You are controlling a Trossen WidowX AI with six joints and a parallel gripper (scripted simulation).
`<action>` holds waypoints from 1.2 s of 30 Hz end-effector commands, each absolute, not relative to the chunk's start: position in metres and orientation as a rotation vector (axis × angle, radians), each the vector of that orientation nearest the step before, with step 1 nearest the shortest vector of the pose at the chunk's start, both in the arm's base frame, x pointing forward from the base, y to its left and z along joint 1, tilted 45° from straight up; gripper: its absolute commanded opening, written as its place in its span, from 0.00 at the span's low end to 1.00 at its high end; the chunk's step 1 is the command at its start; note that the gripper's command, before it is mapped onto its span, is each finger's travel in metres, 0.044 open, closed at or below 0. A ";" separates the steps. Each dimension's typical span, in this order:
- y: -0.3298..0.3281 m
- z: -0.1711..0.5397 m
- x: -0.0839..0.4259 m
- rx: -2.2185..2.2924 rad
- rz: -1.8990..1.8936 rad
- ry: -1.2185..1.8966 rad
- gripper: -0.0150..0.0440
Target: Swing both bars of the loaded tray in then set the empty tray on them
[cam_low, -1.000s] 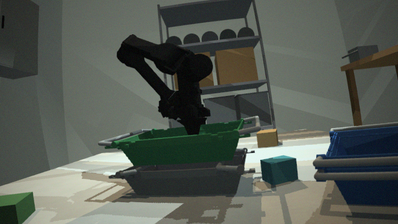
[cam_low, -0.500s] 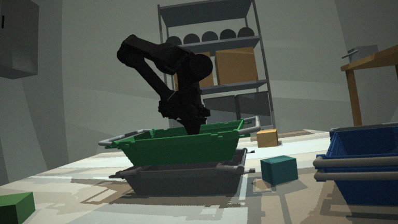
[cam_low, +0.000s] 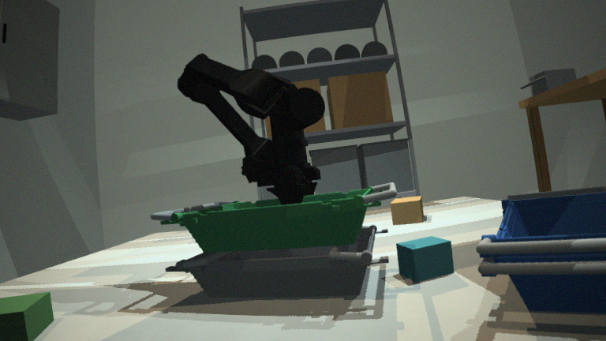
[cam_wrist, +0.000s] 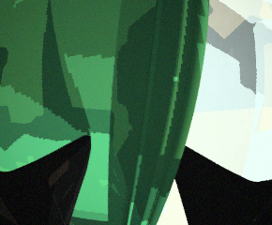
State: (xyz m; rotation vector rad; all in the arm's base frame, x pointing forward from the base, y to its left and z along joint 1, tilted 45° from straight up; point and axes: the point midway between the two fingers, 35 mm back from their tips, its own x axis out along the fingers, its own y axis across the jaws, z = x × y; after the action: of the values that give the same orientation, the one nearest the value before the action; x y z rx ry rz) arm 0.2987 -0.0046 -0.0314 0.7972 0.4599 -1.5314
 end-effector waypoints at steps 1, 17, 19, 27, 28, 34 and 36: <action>-0.004 -0.032 0.298 0.790 -1.532 0.469 0.78; -0.004 -0.031 0.299 0.797 -1.531 0.460 1.00; 0.000 -0.027 0.300 0.798 -1.531 0.462 1.00; 0.037 0.007 0.303 0.799 -1.529 0.472 1.00; 0.042 0.012 0.302 0.798 -1.529 0.473 1.00; 0.070 0.044 0.297 0.793 -1.532 0.474 1.00; 0.073 0.047 0.296 0.792 -1.532 0.473 1.00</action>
State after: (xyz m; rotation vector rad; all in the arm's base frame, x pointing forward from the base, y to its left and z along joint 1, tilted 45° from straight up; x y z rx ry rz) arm 0.2979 0.0658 0.0370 0.7803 0.4762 -1.5293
